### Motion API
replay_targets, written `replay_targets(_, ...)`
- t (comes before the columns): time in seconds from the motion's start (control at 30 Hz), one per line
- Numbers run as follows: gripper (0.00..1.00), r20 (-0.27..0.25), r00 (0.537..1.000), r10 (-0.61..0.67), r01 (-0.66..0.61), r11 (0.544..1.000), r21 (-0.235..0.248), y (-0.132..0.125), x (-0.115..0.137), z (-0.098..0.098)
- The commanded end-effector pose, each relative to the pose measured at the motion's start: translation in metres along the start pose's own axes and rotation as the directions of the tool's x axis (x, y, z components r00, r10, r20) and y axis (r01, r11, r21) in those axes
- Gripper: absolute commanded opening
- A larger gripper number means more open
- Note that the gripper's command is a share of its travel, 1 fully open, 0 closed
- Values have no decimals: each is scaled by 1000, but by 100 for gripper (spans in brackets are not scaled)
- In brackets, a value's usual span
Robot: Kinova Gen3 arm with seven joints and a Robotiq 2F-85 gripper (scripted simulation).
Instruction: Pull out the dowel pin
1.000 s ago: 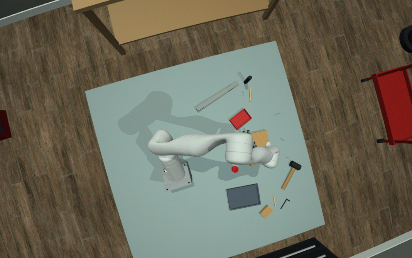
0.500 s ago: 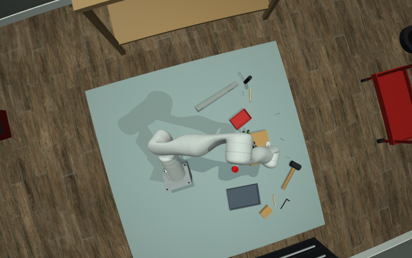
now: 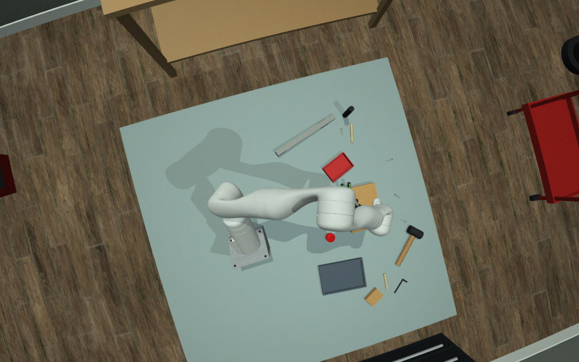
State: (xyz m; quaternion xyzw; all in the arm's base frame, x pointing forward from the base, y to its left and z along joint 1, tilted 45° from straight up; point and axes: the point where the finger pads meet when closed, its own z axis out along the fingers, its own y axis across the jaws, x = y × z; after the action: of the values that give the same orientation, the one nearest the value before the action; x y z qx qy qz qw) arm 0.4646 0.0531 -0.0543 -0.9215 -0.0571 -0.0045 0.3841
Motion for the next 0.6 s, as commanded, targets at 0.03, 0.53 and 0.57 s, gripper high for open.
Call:
replay_targets(0.03, 10, -5, 1000, -18, 18, 1000, -3, 1, 1, 0)
replay_targets(0.53, 10, -5, 999, -45, 45, 999, -3, 2, 1, 0)
replay_targets(0.57, 10, -5, 999, -48, 48, 999, -3, 2, 1, 0)
